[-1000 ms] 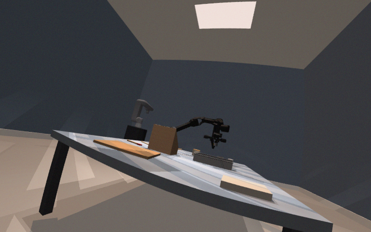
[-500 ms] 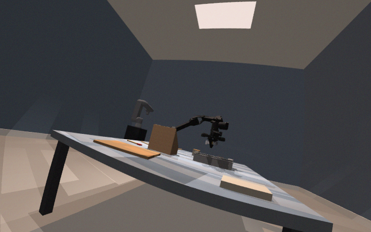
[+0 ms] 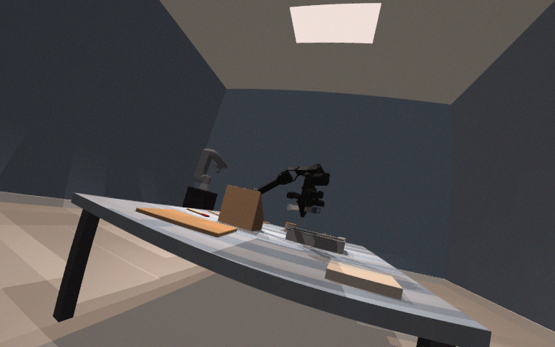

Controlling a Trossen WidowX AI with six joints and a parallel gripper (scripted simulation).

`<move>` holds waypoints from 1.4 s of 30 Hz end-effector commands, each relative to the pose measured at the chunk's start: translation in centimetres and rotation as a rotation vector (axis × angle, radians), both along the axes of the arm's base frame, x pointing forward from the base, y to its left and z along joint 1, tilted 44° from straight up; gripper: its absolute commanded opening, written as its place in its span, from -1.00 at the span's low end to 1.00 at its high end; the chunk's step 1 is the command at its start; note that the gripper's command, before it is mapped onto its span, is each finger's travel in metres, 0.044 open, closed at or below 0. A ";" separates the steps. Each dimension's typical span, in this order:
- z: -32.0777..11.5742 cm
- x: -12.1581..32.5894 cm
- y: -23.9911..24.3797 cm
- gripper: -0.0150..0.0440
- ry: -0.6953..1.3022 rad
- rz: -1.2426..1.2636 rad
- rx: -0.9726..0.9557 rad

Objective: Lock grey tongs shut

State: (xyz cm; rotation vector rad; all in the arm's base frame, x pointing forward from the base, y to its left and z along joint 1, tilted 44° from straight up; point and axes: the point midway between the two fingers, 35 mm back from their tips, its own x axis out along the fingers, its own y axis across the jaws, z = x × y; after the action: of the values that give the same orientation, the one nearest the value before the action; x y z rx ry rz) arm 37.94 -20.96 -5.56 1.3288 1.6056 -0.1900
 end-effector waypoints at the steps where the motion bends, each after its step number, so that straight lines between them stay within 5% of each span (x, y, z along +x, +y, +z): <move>1: -2.0 -2.1 -2.6 -1.00 -0.059 0.065 -0.019; 19: -9.8 -10.9 -8.5 -1.00 -0.293 0.334 -0.038; 30: -10.3 -11.9 -9.0 -1.00 -0.312 0.356 -0.045; 42: -12.3 -20.2 -12.6 -1.00 -0.439 0.527 -0.107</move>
State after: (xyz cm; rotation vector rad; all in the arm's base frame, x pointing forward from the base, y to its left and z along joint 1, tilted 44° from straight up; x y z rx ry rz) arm 20.55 -32.64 -17.21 0.8196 1.4904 0.2775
